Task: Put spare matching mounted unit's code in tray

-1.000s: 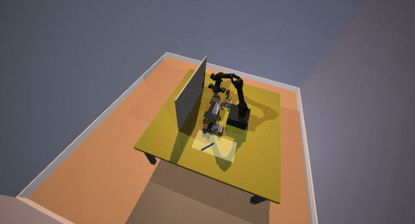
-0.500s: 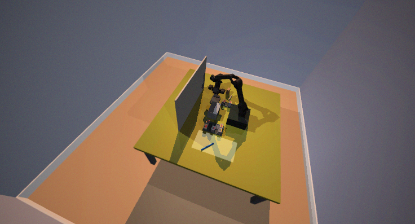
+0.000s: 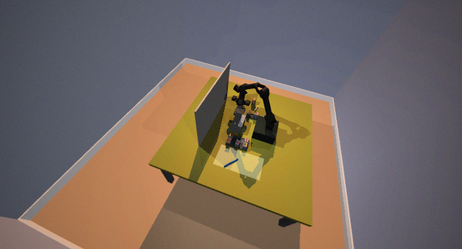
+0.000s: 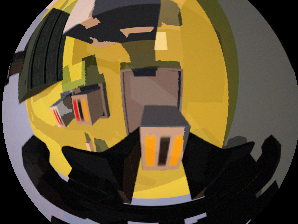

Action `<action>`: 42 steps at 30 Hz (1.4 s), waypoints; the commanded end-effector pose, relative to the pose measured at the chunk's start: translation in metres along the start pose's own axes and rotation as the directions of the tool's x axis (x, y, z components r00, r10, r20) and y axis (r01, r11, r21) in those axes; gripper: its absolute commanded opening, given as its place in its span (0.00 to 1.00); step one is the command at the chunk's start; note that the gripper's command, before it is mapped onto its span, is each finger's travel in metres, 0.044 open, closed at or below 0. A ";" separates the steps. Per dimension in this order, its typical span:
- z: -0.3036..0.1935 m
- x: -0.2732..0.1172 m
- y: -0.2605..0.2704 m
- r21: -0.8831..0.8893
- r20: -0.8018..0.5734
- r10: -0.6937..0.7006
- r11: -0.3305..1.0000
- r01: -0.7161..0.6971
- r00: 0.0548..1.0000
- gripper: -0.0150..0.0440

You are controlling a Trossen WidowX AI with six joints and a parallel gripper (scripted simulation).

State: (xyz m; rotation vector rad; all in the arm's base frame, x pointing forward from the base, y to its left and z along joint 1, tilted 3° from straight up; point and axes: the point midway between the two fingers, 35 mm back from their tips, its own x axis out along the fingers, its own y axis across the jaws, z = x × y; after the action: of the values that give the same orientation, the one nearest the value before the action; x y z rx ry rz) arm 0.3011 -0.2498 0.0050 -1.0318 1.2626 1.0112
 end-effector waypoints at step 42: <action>0.004 0.053 0.007 0.003 0.000 0.001 1.000 -0.001 1.000 0.25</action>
State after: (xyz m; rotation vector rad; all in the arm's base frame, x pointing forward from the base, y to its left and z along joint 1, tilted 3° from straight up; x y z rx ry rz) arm 0.2978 -0.2437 -0.0447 -1.0306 1.2628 1.0124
